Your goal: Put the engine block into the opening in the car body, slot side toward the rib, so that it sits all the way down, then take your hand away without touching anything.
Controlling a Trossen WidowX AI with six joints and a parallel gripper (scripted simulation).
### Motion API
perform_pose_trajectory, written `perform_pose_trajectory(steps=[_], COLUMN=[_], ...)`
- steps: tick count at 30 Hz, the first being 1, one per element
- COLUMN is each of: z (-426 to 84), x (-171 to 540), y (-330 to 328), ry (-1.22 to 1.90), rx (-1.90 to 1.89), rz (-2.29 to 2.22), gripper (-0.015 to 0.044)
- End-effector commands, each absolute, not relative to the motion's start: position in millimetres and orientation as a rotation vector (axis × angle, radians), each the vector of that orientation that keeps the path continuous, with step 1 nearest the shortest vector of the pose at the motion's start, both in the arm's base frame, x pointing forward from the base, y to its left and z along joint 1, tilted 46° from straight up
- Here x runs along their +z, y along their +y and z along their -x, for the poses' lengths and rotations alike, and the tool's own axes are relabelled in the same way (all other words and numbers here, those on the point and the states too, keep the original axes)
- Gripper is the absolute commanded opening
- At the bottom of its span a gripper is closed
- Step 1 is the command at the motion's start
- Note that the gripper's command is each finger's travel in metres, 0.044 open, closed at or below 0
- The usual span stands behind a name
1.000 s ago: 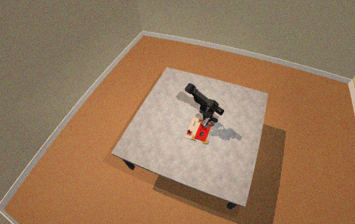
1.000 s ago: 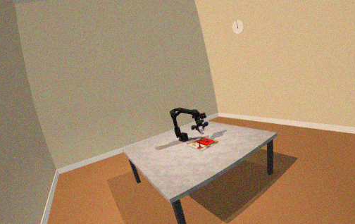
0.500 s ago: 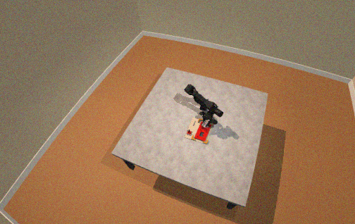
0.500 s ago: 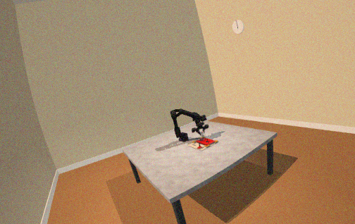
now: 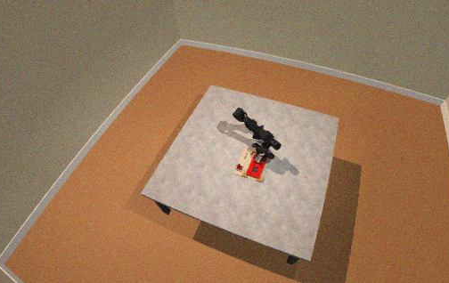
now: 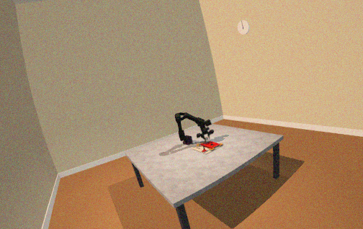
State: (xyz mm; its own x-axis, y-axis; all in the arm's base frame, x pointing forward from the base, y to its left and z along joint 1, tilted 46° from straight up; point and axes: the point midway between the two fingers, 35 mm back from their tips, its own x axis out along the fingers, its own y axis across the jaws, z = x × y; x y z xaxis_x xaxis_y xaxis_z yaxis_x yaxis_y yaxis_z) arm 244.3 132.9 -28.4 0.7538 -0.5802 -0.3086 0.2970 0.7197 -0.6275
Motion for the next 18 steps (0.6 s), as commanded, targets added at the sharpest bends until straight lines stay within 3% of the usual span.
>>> perform_pose_trajectory(steps=[1, 12, 18], z=[-245.1, -247.8, -248.0], x=[-34.2, -40.8, -38.4], y=[126.7, 120.3, 122.8], ry=[0.518, 0.518, 0.506], rx=[-0.510, -0.510, -0.505], rz=[0.600, 0.600, 0.591], gripper=[0.0000, 0.0000, 0.0157])
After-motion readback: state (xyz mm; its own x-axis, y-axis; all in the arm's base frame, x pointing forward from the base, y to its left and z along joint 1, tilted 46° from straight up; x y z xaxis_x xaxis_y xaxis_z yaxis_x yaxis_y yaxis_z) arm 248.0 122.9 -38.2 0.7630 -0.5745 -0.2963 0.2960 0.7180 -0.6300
